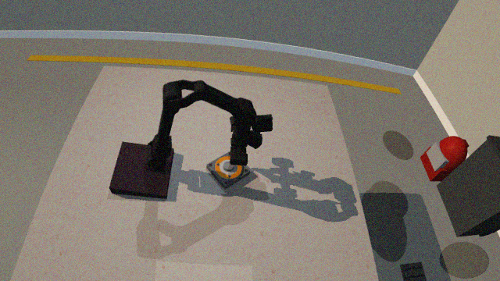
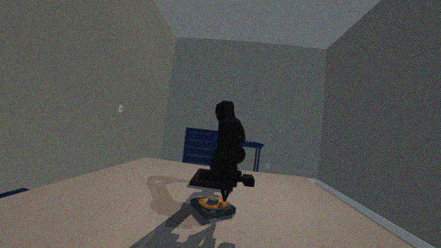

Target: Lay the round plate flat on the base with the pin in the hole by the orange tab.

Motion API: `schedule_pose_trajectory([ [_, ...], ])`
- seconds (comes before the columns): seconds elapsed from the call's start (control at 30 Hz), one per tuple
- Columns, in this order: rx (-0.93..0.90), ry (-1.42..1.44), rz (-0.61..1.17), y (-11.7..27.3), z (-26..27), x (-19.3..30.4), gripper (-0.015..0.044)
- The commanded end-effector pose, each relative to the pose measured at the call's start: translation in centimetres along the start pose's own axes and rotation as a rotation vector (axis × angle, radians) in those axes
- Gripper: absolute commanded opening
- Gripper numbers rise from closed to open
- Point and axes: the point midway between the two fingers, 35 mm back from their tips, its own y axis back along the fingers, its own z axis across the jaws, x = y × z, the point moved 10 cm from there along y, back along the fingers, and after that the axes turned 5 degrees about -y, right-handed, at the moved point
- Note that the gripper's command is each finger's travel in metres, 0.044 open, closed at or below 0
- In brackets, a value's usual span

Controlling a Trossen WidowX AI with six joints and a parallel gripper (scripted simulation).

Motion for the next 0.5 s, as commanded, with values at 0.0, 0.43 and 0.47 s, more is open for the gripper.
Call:
schedule_pose_trajectory([
  [0.0,0.002,0.003,-0.009,1.7,0.0,-0.1,0.0000],
  [0.43,-0.002,0.007,-0.005,3.2,0.1,0.0,0.0000],
  [0.47,-0.002,0.007,-0.005,3.2,0.1,0.0,0.0000],
])
